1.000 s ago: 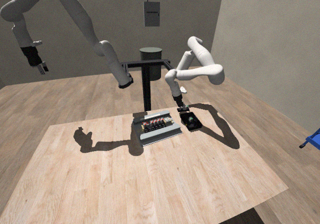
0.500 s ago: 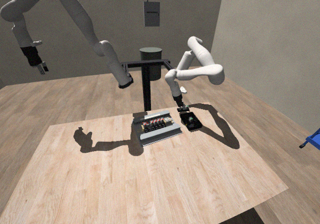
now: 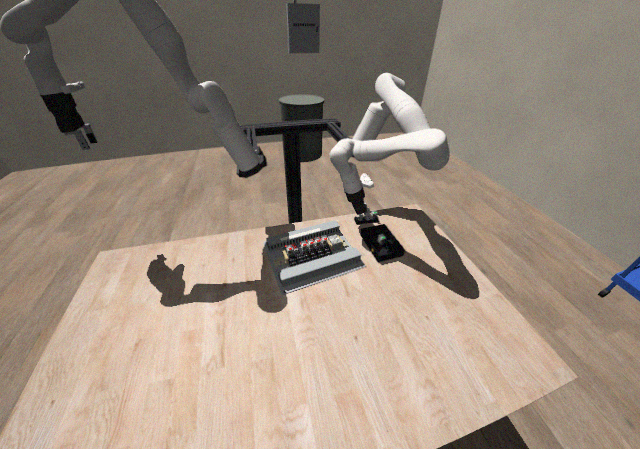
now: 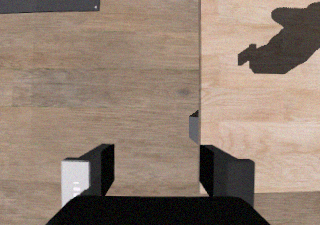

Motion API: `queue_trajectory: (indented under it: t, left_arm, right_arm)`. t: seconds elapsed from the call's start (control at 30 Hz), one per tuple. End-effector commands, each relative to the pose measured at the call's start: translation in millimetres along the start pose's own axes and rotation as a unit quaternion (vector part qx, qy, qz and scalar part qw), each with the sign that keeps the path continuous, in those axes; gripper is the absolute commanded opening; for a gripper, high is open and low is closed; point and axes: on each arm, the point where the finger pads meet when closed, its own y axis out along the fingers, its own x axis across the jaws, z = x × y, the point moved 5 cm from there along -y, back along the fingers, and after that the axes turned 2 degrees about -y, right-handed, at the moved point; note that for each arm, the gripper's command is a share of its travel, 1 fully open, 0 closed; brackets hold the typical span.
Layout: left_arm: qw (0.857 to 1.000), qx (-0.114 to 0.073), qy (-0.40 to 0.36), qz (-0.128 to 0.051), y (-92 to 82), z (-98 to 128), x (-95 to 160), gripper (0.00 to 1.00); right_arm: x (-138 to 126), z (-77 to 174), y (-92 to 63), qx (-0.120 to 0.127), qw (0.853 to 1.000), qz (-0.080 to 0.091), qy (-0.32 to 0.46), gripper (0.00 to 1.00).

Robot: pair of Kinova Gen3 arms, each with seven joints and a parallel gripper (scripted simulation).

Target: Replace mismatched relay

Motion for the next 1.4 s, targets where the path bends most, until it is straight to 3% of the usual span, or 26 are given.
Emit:
queue_trajectory:
  t: [0.0, 0.87, 1.37]
  left_arm:
    - [1.0, 0.0, 0.0, 0.0, -0.3, 0, 0, 0.0]
    - [1.0, 0.0, 0.0, 0.0, -0.3, 0, 0, 0.0]
    - [1.0, 0.0, 0.0, 0.0, -19.1, 7, 1, 0.0]
  right_arm:
    - [0, 0, -0.5, -0.001, 1.0, 0.0, 0.0, 1.0]
    - [0, 0, -0.5, -0.001, 1.0, 0.0, 0.0, 1.0]
    - [0, 0, -0.5, -0.001, 1.0, 0.0, 0.0, 1.0]
